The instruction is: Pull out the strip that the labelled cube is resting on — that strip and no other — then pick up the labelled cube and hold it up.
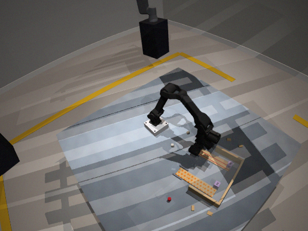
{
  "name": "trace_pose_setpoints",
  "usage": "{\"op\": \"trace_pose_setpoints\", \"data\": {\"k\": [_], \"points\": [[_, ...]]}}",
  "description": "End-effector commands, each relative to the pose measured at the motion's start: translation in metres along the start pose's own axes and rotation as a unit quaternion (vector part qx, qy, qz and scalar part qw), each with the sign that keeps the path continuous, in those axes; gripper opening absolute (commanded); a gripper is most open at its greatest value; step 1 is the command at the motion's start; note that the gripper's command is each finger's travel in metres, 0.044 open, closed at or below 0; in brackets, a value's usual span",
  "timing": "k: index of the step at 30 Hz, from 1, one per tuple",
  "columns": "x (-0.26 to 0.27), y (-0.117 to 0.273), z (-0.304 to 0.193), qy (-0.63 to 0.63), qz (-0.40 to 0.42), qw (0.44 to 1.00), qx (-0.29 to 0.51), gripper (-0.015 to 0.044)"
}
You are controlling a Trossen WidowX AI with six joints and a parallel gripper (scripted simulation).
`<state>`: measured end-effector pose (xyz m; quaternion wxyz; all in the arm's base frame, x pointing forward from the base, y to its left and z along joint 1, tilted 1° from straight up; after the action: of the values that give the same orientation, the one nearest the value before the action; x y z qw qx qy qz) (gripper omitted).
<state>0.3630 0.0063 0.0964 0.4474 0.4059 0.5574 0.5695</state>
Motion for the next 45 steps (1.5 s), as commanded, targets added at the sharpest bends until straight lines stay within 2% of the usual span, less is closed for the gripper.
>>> {"op": "trace_pose_setpoints", "data": {"k": [1,45], "points": [[0.002,-0.011,-0.0027,0.002,0.004,1.0,0.006,0.0],[0.0025,-0.0167,-0.0031,0.002,0.004,1.0,0.006,0.0]]}}
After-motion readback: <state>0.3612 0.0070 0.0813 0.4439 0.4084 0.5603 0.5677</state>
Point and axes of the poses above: the point midway between the two fingers, 35 mm back from their tips, its own y axis back along the fingers, its own x axis across the jaws, z = x × y, the point moved 7 cm from there along y, back along the fingers, and after that the axes turned 13 degrees about y, right-handed, at the moved point
